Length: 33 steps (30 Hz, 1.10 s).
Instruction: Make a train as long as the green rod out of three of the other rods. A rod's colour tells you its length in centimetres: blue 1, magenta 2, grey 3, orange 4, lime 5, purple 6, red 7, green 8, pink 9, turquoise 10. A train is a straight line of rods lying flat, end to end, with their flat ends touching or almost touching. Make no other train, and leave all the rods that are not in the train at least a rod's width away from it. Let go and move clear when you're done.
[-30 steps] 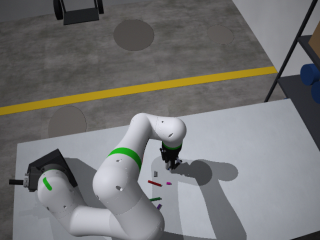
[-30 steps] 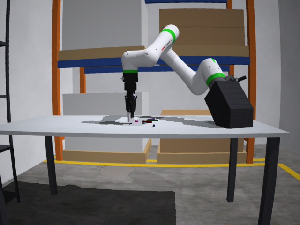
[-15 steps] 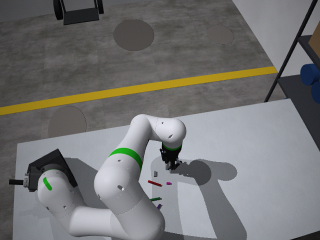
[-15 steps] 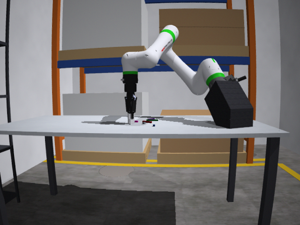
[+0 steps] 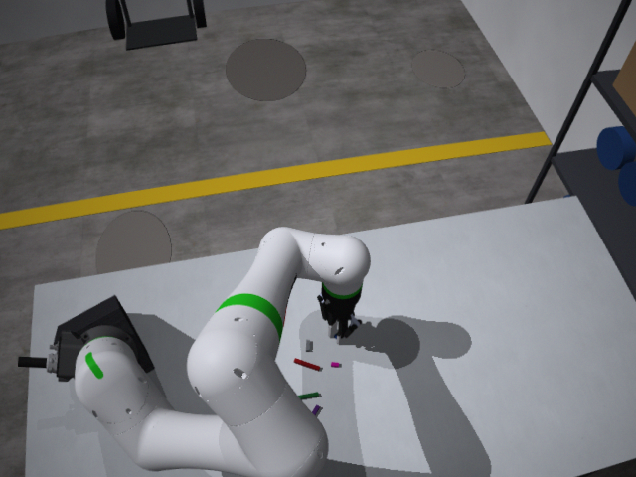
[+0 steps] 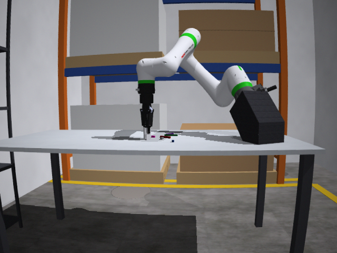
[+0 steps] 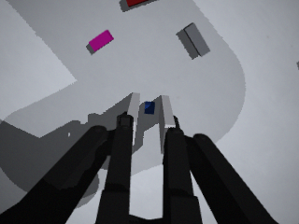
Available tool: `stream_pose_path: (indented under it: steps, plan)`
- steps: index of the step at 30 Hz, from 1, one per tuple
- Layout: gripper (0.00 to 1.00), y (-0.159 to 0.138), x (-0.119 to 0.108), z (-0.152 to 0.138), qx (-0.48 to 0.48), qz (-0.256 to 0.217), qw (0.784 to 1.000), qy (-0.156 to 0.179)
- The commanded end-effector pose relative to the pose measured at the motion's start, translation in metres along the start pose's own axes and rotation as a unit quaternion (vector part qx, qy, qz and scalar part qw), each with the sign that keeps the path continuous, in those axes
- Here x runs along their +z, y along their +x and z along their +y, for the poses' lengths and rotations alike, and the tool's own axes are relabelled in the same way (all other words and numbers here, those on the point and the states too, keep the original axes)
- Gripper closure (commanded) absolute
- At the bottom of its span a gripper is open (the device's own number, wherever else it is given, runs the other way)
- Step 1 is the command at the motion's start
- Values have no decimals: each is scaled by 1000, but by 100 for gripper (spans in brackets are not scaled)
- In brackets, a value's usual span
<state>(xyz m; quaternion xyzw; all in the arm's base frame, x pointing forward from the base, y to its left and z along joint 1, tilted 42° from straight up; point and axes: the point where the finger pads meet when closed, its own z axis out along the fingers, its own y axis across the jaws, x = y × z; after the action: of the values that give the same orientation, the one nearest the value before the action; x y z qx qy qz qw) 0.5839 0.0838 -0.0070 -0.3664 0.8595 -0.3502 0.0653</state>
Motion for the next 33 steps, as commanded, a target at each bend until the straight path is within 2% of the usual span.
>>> stream_pose_path:
  steps: [1,19,20,33]
  plan:
    - [85,0,0,0,0,0,1000,0]
    - [85,0,0,0,0,0,1000,0]
    - [97,0,0,0,0,0,1000,0]
    - [97,0,0,0,0,0,1000,0]
